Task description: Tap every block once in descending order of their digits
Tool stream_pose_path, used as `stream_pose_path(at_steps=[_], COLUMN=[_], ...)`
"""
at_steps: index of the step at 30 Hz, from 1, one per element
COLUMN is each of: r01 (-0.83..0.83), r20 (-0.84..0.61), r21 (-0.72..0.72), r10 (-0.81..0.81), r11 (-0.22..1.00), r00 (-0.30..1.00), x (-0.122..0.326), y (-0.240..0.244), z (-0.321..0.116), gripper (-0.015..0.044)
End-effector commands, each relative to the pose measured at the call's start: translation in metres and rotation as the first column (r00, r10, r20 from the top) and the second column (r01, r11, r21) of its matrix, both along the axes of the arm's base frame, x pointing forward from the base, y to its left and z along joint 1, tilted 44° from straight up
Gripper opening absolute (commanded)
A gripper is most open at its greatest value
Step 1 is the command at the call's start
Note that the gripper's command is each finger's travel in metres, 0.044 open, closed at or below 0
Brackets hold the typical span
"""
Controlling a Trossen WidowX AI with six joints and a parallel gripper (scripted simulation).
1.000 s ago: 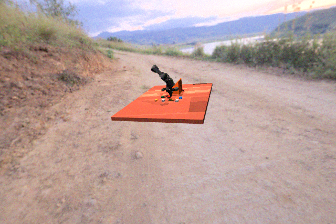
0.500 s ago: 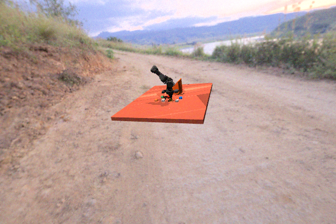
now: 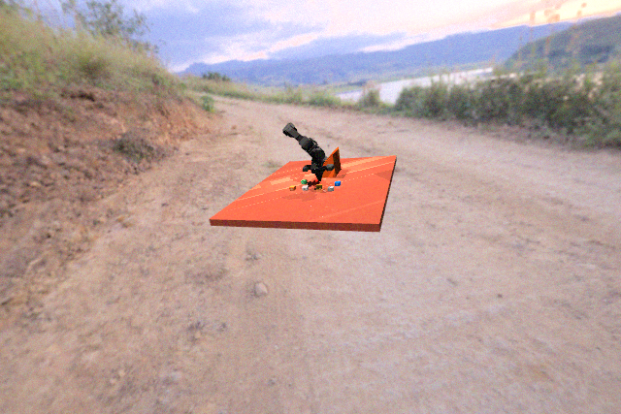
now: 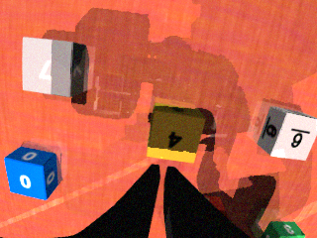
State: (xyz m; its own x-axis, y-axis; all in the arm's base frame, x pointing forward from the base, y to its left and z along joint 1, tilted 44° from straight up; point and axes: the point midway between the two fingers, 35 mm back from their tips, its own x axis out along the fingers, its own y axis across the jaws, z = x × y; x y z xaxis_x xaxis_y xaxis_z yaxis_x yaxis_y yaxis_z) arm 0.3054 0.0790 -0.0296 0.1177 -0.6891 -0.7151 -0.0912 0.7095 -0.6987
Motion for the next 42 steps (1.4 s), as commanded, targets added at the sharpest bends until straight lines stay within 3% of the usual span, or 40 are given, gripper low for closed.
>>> stream_pose_path(at_steps=[1,5,11,25,31,37,42], r01=[0.003,0.004,0.004,0.004,0.004,0.003,0.004], r20=[0.008,0.007,0.007,0.002,0.002,0.004,0.004], r21=[0.010,0.010,0.009,0.003,0.003,0.003,0.000], r10=[-0.003,-0.004,-0.004,-0.004,-0.004,-0.003,-0.004], r11=[1.000,1.000,1.000,1.000,1.000,1.000,1.000], r00=[1.000,1.000,1.000,1.000,1.000,1.000,1.000], x=[0.000,-0.008,-0.009,-0.082,-0.083,-0.074,-0.074], y=[0.018,0.055,0.055,-0.060,-0.063,-0.112,-0.118], z=[0.018,0.058,0.062,0.160,0.158,0.108,0.103], gripper=[0.0020,0.0020,0.0020,0.0020,0.0020,0.0020,0.0020])
